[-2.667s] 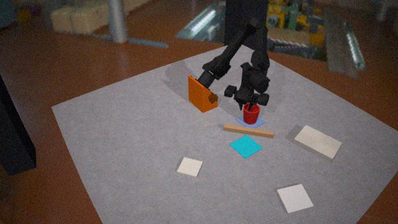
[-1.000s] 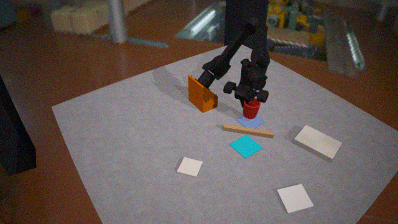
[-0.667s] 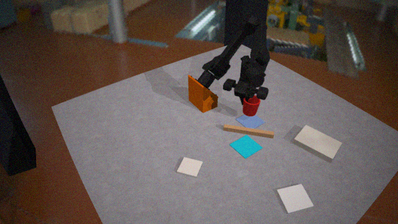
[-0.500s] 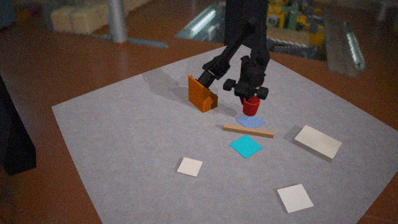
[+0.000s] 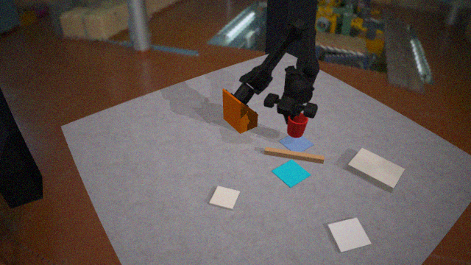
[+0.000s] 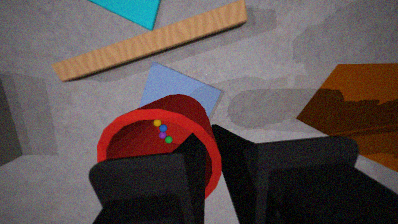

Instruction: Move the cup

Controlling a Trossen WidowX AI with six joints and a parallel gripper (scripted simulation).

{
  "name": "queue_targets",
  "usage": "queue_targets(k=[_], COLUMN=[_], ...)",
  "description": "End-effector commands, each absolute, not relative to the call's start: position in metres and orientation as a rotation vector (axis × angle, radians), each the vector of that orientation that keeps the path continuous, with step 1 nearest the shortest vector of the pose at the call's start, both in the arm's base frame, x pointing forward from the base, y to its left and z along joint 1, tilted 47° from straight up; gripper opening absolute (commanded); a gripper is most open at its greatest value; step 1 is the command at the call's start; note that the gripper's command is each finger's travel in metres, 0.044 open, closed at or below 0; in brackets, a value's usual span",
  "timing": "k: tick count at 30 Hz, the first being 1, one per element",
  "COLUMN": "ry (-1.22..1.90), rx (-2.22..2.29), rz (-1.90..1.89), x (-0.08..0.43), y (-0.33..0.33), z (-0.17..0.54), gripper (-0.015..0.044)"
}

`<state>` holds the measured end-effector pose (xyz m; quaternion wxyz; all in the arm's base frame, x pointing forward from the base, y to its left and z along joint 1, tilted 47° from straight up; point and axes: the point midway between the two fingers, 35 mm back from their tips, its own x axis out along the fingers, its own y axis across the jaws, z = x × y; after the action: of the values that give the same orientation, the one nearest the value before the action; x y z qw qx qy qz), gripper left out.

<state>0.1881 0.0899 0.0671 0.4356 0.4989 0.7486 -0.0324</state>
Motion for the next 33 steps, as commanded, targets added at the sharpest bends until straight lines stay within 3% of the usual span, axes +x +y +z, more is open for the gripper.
queue_targets(k=[1, 33], ry=[1.86, 1.852], rx=[1.239, 1.232], rz=[-0.078, -0.074], x=[0.192, 0.233], y=[0.088, 0.068], z=[0.065, 0.04], gripper=[0.0, 0.0])
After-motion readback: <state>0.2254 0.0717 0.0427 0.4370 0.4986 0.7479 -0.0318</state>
